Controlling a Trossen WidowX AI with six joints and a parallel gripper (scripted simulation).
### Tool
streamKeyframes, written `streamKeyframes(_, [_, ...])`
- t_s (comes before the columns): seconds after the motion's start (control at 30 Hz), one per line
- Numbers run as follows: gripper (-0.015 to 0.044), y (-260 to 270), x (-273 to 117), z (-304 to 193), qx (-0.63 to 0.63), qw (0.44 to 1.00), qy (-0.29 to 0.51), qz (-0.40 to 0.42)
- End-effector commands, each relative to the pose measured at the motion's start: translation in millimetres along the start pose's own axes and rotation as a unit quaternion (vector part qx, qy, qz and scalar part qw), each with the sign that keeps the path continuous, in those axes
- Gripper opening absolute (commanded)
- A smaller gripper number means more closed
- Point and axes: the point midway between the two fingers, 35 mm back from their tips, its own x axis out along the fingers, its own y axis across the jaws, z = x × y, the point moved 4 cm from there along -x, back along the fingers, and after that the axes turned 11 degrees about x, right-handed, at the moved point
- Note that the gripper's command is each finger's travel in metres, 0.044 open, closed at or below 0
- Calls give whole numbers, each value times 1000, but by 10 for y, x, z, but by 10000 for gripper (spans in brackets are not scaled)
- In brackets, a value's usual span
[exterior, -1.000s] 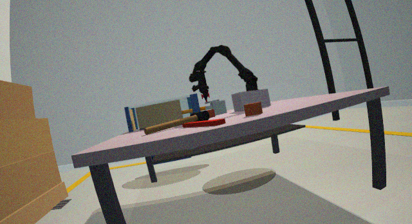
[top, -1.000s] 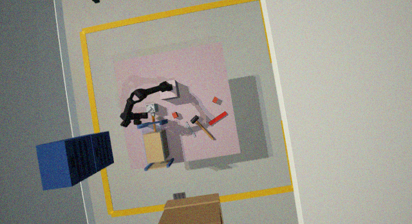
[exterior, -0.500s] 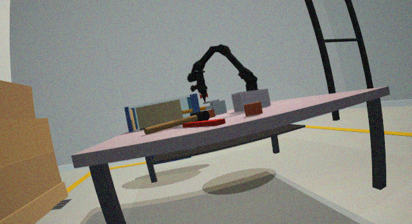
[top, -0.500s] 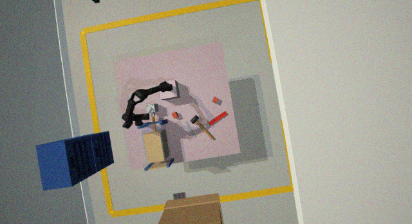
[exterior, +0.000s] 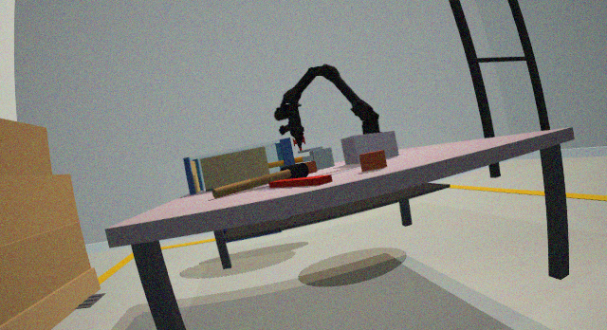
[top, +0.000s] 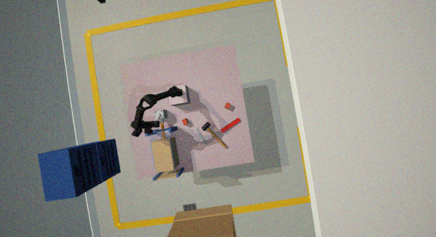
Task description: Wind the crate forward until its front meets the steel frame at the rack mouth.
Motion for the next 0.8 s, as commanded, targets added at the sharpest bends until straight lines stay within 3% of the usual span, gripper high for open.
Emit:
streamKeyframes(0.0, [0, 244, 11, 32, -13, 1000, 1, 25])
streamKeyframes(0.77, [0, 531, 0, -13, -13, 1000, 1, 26])
